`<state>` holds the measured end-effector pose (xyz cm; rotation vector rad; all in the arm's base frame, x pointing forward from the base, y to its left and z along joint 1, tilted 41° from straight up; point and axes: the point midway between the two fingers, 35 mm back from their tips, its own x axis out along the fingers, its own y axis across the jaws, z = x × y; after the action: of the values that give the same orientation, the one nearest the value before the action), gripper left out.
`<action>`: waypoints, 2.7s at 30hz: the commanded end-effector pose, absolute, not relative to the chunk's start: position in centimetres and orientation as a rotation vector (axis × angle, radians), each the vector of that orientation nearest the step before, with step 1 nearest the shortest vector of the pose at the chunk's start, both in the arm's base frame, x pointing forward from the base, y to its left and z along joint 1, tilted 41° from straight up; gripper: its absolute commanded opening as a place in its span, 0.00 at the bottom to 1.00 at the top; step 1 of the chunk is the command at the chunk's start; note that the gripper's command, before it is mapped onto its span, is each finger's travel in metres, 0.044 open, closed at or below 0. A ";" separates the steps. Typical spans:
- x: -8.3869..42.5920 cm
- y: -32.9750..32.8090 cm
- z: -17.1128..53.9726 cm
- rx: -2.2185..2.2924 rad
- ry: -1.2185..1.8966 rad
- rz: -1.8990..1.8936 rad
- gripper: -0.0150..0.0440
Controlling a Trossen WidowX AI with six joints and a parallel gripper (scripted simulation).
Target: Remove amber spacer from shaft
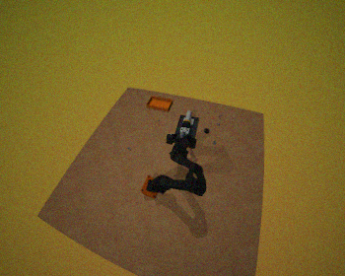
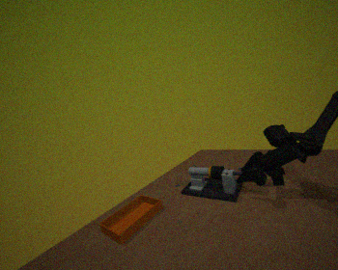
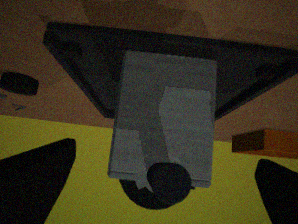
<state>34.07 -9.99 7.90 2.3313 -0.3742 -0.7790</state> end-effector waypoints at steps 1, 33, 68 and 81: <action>34.1 -9.9 7.9 2.331 -0.369 -0.776 1.00; 35.5 -10.7 7.2 2.331 -0.370 -0.775 1.00; 35.2 -10.7 7.2 2.331 -0.370 -0.775 0.25; 34.5 -10.6 7.2 2.331 -0.369 -0.775 0.25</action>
<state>34.75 -10.72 7.29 2.3333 -0.3732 -0.7743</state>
